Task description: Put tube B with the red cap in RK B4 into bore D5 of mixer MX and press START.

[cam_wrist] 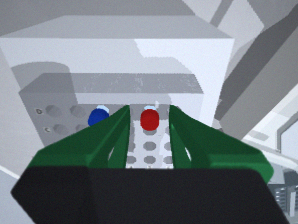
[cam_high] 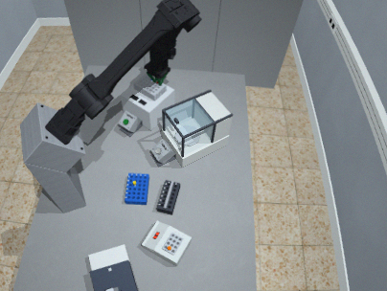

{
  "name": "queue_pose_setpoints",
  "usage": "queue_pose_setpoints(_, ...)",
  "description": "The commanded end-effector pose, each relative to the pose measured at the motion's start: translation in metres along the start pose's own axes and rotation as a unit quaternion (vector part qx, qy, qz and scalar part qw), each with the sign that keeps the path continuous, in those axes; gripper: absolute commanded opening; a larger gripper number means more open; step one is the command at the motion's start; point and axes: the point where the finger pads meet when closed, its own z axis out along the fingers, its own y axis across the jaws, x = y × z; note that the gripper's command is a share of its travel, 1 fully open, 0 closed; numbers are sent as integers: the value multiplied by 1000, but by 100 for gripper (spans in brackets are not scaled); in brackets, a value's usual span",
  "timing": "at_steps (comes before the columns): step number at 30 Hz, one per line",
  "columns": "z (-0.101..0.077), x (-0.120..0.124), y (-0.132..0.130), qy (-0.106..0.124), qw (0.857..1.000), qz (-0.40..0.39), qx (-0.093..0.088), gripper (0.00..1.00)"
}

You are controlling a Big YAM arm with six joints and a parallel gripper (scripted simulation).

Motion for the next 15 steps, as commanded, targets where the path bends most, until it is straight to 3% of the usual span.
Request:
queue_pose_setpoints(1, 11, -3, -7, 5, 1000, 3, 8, 36)
queue_pose_setpoints(15, 7, 1, -6, 8, 1000, 8, 9, 36)
